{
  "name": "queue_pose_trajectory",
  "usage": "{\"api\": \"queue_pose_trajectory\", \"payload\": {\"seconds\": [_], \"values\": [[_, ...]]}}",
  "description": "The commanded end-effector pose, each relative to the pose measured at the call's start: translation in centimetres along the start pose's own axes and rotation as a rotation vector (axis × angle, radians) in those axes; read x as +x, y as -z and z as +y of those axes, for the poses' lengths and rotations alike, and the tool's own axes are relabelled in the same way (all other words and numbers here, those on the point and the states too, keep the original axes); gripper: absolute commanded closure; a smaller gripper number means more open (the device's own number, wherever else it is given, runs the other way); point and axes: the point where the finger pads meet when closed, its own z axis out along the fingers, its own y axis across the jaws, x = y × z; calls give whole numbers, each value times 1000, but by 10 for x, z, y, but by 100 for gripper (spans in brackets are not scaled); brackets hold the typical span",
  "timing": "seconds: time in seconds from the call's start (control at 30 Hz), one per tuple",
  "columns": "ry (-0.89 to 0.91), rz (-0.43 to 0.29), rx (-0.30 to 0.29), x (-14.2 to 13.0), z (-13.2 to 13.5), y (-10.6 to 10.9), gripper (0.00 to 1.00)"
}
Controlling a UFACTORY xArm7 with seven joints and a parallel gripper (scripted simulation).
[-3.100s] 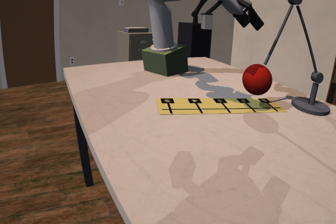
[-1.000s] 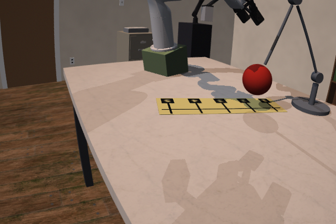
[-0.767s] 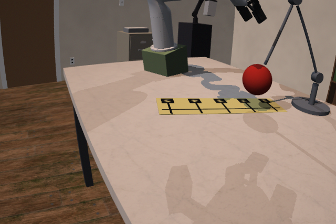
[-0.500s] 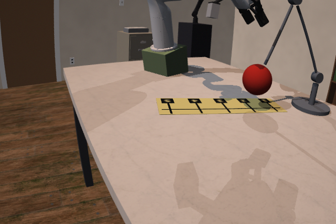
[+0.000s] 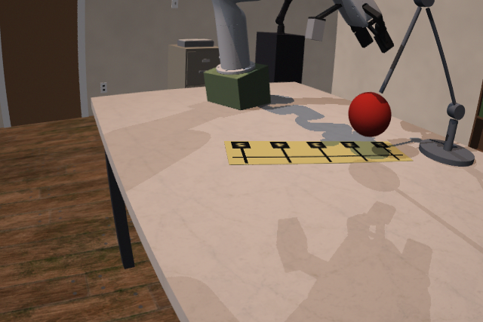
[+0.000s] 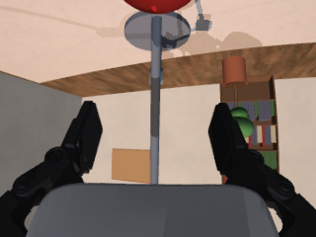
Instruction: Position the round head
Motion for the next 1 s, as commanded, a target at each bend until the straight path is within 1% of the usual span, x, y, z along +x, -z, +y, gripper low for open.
{"api": "queue_pose_trajectory", "payload": {"seconds": [0.0,0.3,0.37,0.87,0.97], "values": [[2,0,1,-1,-1,-8,0],[1,4,-1,-1,0,-31,0],[1,4,-1,-1,0,-31,0],[0,9,-3,-1,1,-69,0],[0,9,-3,-1,1,-69,0]]}}
